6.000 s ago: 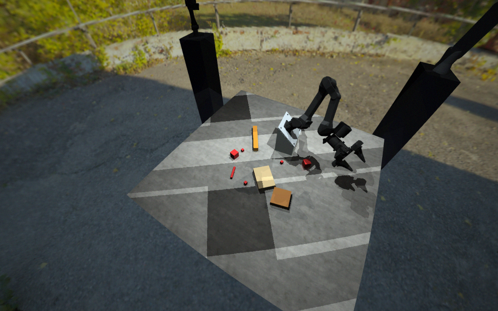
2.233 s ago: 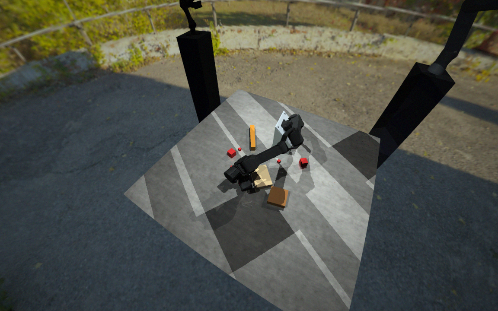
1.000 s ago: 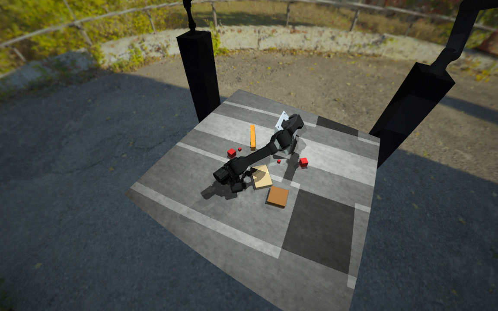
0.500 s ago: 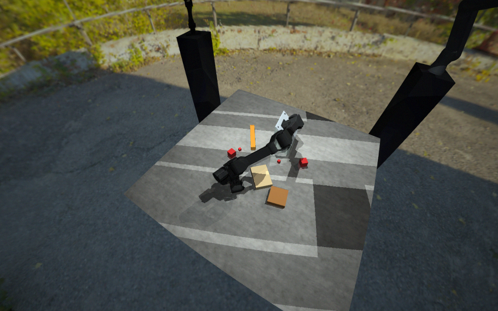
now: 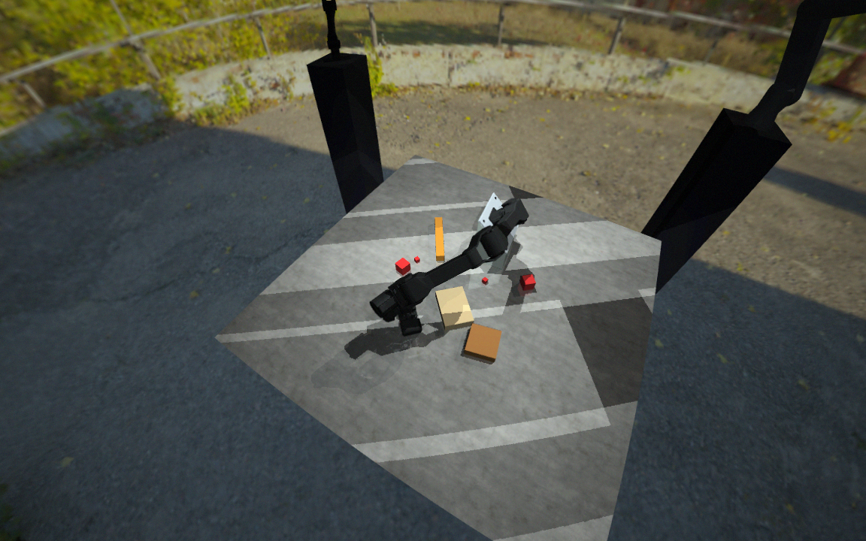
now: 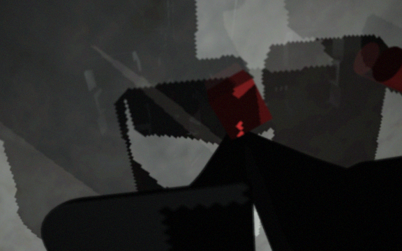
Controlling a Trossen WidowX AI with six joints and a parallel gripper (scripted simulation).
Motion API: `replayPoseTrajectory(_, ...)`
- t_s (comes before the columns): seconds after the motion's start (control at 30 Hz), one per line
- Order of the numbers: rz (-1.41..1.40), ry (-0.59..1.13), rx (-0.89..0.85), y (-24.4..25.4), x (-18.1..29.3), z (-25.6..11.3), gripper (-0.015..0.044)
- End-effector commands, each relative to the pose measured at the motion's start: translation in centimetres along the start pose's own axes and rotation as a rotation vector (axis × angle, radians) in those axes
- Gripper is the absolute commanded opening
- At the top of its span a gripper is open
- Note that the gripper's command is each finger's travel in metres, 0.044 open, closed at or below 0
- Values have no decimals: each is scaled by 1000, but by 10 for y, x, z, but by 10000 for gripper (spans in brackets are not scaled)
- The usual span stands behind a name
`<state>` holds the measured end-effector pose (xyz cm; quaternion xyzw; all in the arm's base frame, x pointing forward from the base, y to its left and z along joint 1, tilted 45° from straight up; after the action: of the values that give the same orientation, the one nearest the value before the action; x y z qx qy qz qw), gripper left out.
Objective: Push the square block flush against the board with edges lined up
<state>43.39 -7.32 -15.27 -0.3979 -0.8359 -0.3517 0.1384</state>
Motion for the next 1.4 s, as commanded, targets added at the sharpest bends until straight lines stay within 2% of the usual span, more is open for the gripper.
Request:
replayPoseTrajectory(0.0,-3,-4,1,0,-1,-2,0)
replayPoseTrajectory(0.6,-3,-4,1,0,0,-2,0)
replayPoseTrajectory(1.37,-2,-2,1,1,33,-1,0)
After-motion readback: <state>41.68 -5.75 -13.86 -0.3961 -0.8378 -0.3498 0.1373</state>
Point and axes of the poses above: the point midway between the two fingers, 35 mm back from their tips, its own z axis out along the fingers, its own y axis across the jaws, x = y × z, the point moved 5 cm from there along -z, back along the fingers, and after that the axes turned 1 degree about -z, right-handed, at the moved point
